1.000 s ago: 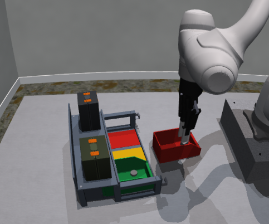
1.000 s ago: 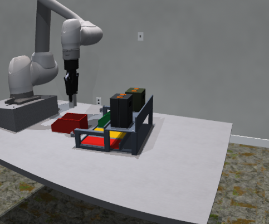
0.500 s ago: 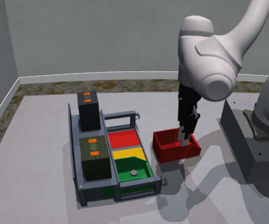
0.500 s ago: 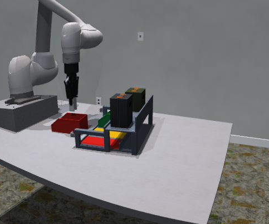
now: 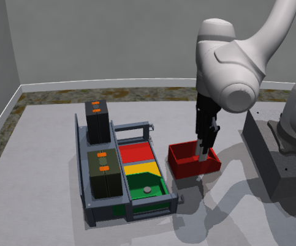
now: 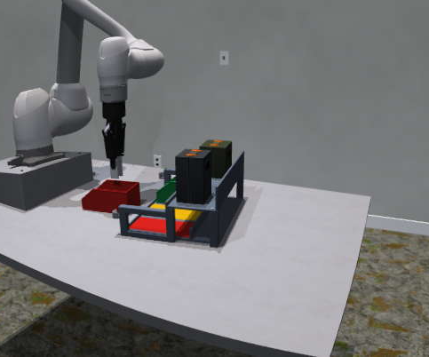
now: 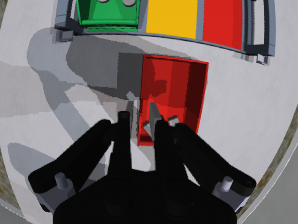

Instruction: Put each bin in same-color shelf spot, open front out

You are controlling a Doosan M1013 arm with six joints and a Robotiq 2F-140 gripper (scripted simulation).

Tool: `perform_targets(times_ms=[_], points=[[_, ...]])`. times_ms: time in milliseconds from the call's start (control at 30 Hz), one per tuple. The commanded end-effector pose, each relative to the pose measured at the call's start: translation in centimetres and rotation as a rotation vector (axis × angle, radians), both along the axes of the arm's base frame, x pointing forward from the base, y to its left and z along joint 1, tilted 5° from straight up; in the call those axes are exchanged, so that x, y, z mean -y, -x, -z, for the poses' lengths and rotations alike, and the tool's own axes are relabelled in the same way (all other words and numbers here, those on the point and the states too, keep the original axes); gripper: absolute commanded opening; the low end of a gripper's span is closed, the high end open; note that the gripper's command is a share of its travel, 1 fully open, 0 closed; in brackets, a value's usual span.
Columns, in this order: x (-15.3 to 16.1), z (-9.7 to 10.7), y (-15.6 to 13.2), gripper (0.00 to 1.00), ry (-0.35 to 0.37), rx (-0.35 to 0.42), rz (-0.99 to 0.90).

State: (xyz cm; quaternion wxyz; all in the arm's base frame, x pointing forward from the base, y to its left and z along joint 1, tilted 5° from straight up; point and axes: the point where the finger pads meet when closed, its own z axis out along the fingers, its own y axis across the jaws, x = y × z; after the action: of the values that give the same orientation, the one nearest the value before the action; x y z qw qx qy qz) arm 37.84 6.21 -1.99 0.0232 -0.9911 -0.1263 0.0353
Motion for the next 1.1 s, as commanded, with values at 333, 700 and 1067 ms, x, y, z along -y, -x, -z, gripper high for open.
perform_targets(times_ms=[333,700,1067], points=[[0.0,0.0,0.0,0.24,0.0,0.0,0.0],[-0.01,0.12,0.01,0.24,0.0,0.0,0.0],[-0.03,0.75,0.06,0.24,0.0,0.0,0.0]])
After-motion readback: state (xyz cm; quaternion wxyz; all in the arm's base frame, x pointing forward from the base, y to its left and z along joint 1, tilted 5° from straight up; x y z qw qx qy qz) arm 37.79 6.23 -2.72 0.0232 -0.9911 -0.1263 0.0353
